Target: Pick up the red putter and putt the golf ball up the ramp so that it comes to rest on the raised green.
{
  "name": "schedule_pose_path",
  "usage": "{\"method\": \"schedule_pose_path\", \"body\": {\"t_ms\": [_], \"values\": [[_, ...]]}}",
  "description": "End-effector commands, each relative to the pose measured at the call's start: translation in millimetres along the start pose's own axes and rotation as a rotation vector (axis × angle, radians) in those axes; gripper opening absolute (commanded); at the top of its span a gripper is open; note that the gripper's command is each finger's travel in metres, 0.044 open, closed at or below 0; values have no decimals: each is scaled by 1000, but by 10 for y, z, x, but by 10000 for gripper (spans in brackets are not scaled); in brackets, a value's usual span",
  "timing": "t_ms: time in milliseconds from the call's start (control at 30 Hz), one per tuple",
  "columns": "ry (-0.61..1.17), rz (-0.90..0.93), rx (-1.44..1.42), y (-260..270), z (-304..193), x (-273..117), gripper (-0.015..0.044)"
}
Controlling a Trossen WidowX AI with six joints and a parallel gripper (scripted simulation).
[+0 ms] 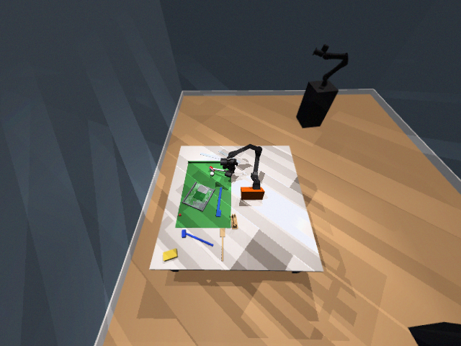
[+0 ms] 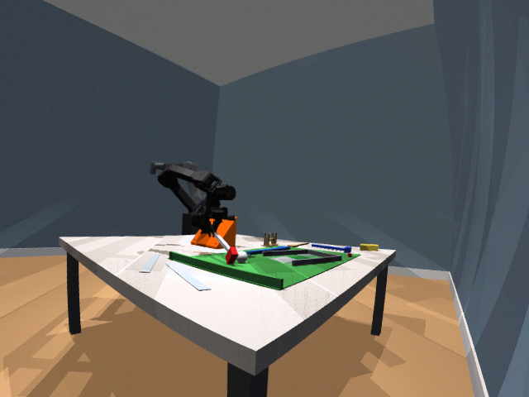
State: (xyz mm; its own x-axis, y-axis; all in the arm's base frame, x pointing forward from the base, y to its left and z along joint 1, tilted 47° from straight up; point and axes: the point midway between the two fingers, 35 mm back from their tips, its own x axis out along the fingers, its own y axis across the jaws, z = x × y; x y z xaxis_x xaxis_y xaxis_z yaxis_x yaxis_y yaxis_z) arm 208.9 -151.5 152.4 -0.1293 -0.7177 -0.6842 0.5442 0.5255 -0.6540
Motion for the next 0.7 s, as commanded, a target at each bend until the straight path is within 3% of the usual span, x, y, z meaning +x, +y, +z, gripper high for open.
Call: {"method": "schedule_pose_path", "body": {"t_ms": [0, 133, 367, 667], "values": [[1, 7, -14, 461, -17, -4, 0], [-7, -2, -11, 860, -96, -13, 0], [-7, -1, -12, 887, -96, -92, 0], [-5, 0, -12, 892, -99, -536, 0]]}}
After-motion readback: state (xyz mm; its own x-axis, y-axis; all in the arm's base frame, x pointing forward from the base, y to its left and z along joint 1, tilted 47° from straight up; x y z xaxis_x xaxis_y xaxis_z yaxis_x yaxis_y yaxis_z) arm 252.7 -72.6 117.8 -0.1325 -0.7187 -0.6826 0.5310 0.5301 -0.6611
